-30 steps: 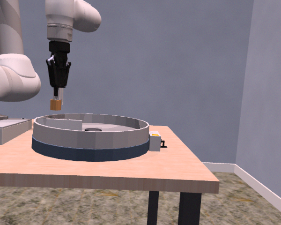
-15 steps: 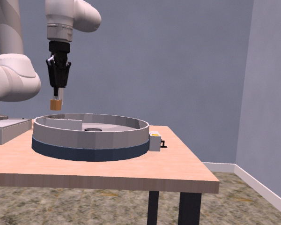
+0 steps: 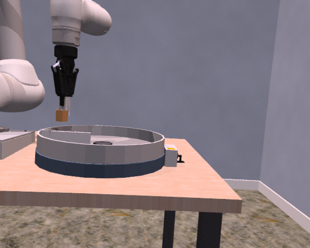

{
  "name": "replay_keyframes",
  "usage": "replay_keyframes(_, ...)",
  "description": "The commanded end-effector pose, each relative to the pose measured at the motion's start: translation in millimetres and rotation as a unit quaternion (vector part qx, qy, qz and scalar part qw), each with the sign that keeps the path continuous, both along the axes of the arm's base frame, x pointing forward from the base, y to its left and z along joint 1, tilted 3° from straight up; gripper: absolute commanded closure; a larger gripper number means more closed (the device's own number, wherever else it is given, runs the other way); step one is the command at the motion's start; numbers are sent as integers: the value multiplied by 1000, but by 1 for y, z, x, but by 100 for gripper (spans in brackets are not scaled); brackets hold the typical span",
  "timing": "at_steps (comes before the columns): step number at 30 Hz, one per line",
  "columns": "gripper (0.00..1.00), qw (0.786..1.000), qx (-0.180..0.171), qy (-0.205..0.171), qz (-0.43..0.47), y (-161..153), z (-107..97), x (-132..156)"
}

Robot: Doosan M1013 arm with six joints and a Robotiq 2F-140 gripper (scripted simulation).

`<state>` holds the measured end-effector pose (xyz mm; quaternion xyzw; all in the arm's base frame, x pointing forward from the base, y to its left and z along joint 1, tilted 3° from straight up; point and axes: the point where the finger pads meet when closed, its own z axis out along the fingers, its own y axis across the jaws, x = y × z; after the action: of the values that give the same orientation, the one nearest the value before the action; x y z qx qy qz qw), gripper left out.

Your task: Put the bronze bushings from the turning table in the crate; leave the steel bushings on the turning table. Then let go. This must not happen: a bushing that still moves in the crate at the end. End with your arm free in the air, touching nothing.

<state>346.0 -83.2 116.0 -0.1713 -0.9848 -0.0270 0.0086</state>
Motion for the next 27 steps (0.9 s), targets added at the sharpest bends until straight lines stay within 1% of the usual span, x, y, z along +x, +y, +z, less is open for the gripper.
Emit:
replay_keyframes(1,100,1000,0,0,0,2,0,0)
replay_keyframes(4,100,1000,0,0,0,6,0,2)
replay_keyframes(8,100,1000,0,0,0,20,1,5)
replay_keyframes(12,100,1000,0,0,0,43,2,12)
replay_keyframes(17,100,1000,0,0,0,83,5,23)
replay_keyframes(19,100,1000,0,0,0,83,5,23)
replay_keyframes(27,100,1000,0,0,0,166,9,46)
